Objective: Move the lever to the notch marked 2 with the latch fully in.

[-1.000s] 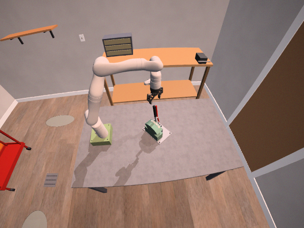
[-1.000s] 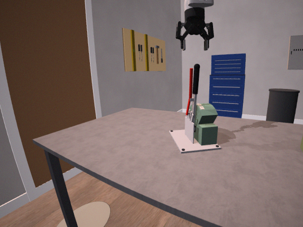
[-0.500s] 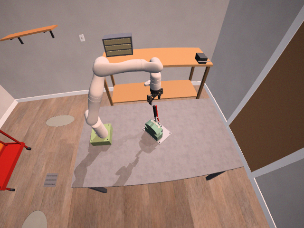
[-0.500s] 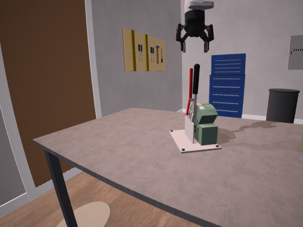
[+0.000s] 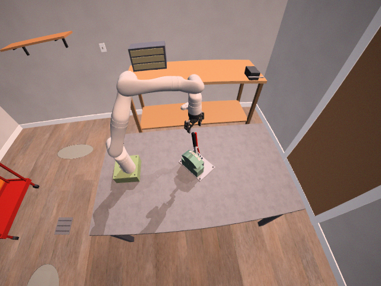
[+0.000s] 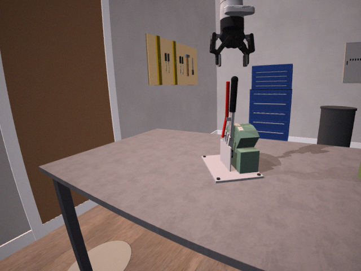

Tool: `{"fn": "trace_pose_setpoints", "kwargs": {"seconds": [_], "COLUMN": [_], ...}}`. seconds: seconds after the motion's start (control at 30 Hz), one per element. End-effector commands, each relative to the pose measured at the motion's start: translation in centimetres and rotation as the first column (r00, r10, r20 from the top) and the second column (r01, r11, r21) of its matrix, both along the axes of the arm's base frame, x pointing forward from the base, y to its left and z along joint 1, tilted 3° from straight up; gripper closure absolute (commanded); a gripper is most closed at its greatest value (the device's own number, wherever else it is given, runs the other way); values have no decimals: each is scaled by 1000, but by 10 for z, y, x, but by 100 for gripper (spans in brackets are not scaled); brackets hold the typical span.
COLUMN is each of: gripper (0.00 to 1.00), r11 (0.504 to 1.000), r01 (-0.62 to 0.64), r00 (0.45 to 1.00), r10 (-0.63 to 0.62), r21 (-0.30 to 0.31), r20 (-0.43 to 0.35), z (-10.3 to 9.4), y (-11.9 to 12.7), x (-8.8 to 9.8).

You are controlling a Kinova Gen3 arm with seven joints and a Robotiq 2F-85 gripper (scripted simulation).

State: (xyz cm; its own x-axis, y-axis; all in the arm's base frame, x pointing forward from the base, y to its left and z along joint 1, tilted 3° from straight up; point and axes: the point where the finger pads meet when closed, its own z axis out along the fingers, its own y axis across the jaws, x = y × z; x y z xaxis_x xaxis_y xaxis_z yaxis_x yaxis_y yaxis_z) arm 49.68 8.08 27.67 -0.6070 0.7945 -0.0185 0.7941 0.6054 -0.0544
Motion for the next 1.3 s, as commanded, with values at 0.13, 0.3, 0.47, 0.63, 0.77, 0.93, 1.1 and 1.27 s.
{"fn": "trace_pose_setpoints", "kwargs": {"seconds": [0.13,0.3,0.47,0.63,0.77,0.93,1.1,1.27], "gripper": [3,3,3,3,3,3,3,3], "r11": [1000,1000,1000,1000,1000,1000,1000,1000], "r01": [-10,-10,-10,-10,-10,-10,-10,-10], "r00": [1000,1000,1000,1000,1000,1000,1000,1000], "r10": [10,10,10,10,10,10,10,10], "r21": [-5,-5,-5,-4,-5,-5,-5,-5], "r20": [2,2,2,3,3,3,3,3], "z": [-6,-8,-9,-9,-9,-9,-9,-9], "y": [-1,-2,-2,-2,-2,-2,-2,-2], "x": [1,1,1,1,1,1,1,1]}}
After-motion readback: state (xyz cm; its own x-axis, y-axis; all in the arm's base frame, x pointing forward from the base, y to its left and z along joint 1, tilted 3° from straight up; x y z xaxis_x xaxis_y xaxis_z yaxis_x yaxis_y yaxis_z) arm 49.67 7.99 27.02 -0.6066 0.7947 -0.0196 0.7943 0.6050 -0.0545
